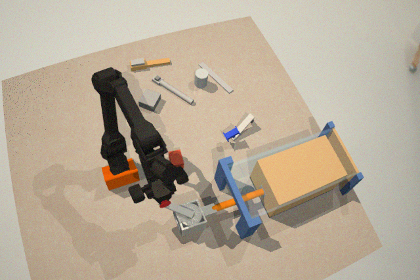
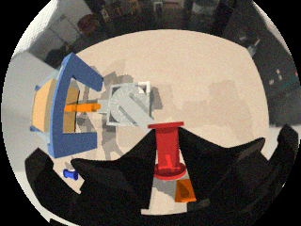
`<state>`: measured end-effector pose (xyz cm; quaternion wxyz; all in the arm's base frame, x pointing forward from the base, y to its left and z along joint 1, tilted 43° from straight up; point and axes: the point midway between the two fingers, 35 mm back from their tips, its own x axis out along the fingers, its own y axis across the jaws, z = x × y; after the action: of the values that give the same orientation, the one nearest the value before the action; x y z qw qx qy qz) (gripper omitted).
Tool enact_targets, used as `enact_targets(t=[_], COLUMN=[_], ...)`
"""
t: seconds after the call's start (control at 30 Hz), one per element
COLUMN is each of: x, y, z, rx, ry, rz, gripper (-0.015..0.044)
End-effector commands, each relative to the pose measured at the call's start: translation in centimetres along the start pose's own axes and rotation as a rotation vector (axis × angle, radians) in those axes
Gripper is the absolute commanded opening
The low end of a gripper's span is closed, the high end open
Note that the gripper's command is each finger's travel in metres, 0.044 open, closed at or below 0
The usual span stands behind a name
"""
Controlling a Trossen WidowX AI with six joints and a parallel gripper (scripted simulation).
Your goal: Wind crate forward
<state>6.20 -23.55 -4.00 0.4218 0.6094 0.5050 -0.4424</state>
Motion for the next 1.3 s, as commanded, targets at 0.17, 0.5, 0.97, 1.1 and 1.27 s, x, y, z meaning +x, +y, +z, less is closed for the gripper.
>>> enact_targets(t=[0.17,0.5,0.97,1.1,1.27], x=[1.6,2.0,2.5,2.7,2.9], y=[-0.9,-1.5,-2.2,-2.4,-2.5], z=[0.4,1.2,2.3,2.7,3.1], rx=[-0.005,-0.005,-0.005,-0.005,-0.005], ry=[0.030,0.030,0.028,0.028,0.027], rz=[-0.022,-0.023,-0.023,-0.023,-0.023], gripper=[0.0000,0.0000,0.0000,0.0000,0.0000])
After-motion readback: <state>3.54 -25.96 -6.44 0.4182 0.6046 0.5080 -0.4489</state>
